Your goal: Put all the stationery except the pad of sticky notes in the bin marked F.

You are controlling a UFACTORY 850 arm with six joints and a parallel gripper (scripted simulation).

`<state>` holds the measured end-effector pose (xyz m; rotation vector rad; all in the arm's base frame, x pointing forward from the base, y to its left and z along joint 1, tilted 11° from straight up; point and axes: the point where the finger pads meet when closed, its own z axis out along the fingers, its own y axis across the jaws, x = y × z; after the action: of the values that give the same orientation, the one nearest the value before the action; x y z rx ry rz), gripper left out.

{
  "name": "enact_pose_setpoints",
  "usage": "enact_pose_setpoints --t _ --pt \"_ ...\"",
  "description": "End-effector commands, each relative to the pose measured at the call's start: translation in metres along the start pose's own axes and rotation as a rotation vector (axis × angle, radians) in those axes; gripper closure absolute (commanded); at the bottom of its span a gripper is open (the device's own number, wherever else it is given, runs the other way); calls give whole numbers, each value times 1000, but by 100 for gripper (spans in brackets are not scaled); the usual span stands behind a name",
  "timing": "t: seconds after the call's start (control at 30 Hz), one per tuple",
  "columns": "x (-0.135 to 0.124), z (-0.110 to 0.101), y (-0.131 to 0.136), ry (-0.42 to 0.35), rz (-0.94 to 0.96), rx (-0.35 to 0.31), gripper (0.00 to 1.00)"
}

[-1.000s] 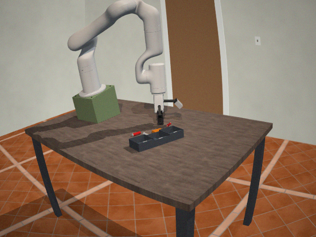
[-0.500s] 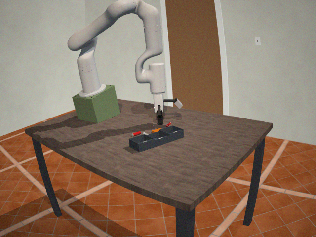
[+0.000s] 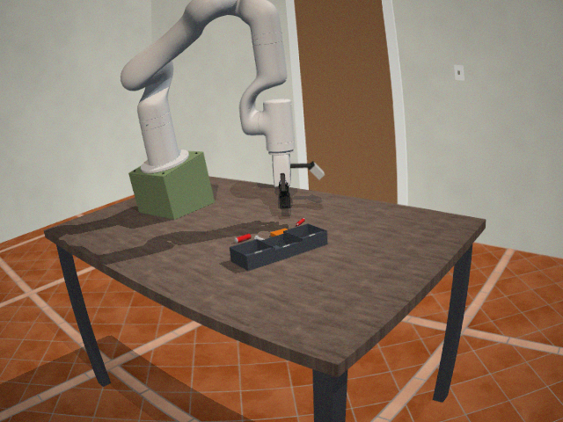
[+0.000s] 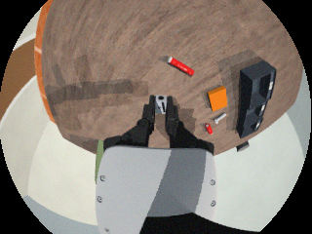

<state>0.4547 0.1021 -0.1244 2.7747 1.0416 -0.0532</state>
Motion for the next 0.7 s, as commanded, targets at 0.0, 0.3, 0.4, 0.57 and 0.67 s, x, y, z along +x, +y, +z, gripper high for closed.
enact_pose_setpoints --t 0.0,0.3,0.4,0.57,0.67 --pt "1 -15 1 -6 0 1 100" --pt "1 -18 1 -6 0 1 100" --pt "1 -18 1 -6 0 1 100" --pt "1 -18 1 -6 0 1 100" --pt "0 -18 12 -6 0 1 100"
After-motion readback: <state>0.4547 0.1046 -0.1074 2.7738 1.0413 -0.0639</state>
